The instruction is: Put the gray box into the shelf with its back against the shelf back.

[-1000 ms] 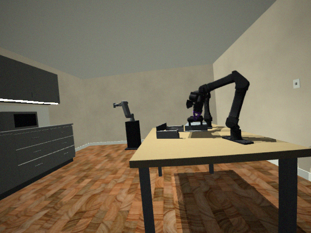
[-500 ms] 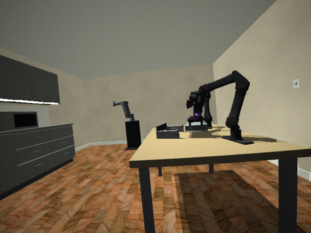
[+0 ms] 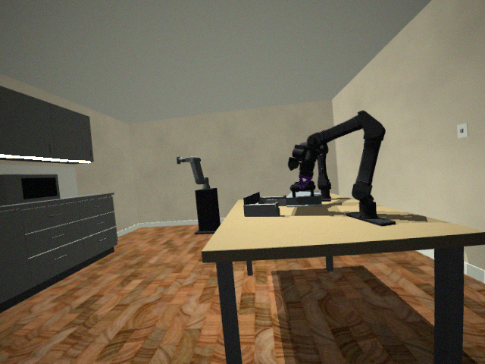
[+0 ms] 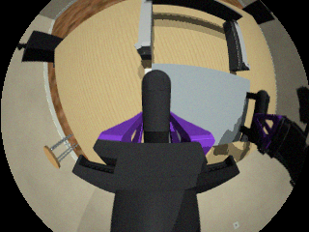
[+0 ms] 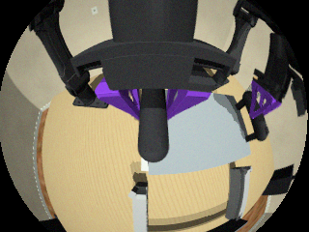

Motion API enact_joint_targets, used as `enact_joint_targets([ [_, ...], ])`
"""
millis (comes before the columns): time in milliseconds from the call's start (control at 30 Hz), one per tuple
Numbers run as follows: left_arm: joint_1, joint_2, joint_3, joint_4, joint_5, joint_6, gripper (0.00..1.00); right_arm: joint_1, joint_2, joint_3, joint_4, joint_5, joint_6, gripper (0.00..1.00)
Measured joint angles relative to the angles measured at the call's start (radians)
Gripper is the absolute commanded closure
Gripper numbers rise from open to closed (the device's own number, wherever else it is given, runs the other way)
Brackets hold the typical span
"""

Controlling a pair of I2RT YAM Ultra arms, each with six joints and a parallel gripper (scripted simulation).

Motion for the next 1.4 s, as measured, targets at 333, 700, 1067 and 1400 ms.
enact_joint_targets([
  [333, 0.018, 0.037, 0.035, 0.013, 0.004, 0.018, 0.84, -0.040, 0.016, 0.027, -0.003, -0.002, -0.039, 0.84],
  [700, 0.039, 0.081, 0.068, 0.027, 0.009, 0.038, 0.84, -0.077, 0.036, 0.044, 0.009, -0.003, -0.079, 0.84],
  [1067, 0.062, 0.149, 0.131, 0.037, 0.018, 0.062, 0.84, -0.130, 0.066, 0.083, 0.008, -0.005, -0.129, 0.84],
  [1400, 0.080, 0.205, 0.179, 0.041, 0.025, 0.078, 0.84, -0.171, 0.099, 0.115, 0.009, -0.010, -0.168, 0.84],
])
